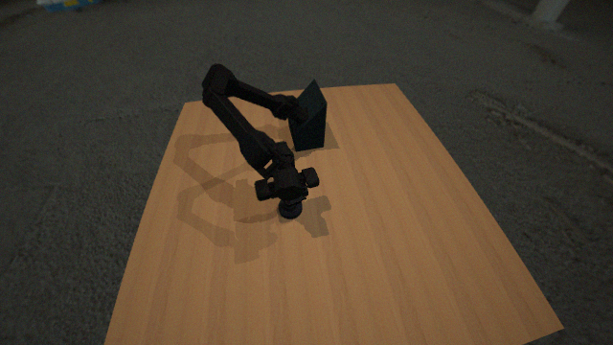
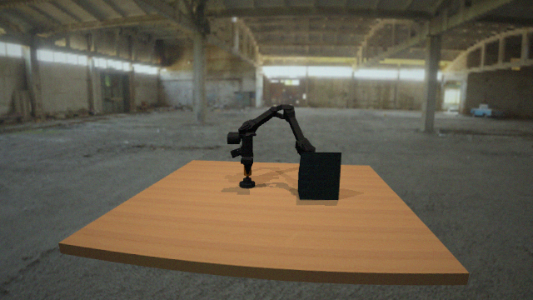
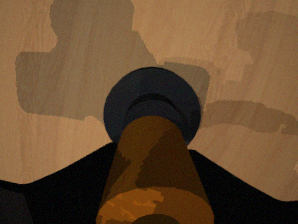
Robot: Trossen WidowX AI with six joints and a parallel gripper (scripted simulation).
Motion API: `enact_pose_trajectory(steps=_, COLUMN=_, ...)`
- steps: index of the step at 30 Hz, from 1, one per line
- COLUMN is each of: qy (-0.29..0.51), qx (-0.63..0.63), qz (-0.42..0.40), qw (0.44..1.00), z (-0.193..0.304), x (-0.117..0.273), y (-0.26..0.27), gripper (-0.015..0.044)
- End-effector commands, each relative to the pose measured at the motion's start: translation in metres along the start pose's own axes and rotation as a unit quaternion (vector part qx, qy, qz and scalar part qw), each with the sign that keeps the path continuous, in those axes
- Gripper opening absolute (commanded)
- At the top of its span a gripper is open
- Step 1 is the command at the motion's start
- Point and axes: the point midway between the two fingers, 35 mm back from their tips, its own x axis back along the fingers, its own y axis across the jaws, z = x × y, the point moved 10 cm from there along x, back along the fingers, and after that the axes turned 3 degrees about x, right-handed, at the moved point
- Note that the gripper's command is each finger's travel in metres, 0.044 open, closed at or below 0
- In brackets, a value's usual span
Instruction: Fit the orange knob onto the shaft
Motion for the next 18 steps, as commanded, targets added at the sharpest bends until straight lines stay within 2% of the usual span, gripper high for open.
enact_pose_trajectory(steps=1, qy=0.000, qx=0.047, qz=0.001, qw=0.999, z=-0.0008, x=0.0001, y=-0.0006, gripper=0.0000)
enact_pose_trajectory(steps=18, qy=0.000, qx=0.077, qz=0.001, qw=0.997, z=-0.0046, x=-0.0033, y=-0.0025, gripper=0.0000)
